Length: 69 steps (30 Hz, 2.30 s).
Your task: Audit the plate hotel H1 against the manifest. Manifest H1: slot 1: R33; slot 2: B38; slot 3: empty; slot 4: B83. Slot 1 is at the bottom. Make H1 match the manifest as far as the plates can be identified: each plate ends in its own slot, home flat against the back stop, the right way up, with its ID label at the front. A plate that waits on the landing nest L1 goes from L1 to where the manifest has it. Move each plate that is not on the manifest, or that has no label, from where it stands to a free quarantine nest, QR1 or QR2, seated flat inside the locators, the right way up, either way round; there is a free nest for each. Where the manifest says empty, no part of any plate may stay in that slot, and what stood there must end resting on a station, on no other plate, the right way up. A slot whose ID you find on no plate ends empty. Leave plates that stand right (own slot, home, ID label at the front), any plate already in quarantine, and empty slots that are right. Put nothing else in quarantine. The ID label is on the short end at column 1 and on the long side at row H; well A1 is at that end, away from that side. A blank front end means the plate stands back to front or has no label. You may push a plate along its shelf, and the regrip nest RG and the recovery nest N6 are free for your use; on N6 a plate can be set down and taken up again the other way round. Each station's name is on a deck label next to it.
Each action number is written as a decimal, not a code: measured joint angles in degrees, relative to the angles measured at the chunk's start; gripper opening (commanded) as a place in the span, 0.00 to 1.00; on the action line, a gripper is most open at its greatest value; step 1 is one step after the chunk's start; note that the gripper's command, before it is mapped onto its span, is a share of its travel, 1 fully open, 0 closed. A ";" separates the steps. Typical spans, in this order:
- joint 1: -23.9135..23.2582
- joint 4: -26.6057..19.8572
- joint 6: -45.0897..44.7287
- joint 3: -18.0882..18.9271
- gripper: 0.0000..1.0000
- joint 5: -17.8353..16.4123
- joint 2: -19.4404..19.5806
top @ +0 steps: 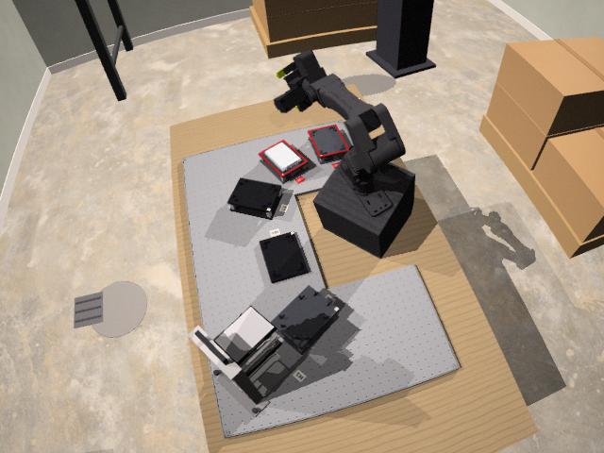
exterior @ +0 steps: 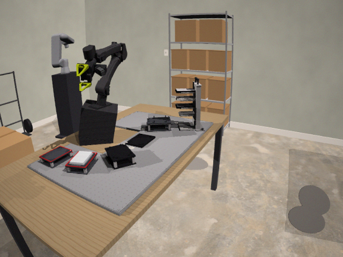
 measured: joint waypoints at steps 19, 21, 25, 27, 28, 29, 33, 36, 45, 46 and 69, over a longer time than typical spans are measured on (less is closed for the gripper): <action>0.13 -0.31 0.35 0.31 0.00 -0.24 0.39; 0.61 -0.92 1.18 1.20 0.00 -0.68 1.44; 2.69 -2.38 3.39 2.56 0.00 -1.33 2.82; 3.54 -3.15 4.66 3.41 0.00 -1.64 3.65; 4.13 -3.23 5.29 3.41 0.00 -1.49 3.69; 4.90 -3.34 5.90 3.32 0.00 -1.25 3.61; 7.63 -4.46 8.35 3.41 0.00 -0.94 4.13; 7.93 -5.44 9.81 4.09 0.00 -1.07 5.05; 12.83 -7.72 15.37 5.49 0.00 -0.52 6.86; 13.64 -7.74 16.00 5.20 0.00 -0.20 6.73; 24.70 -14.27 29.79 8.66 0.00 0.79 12.02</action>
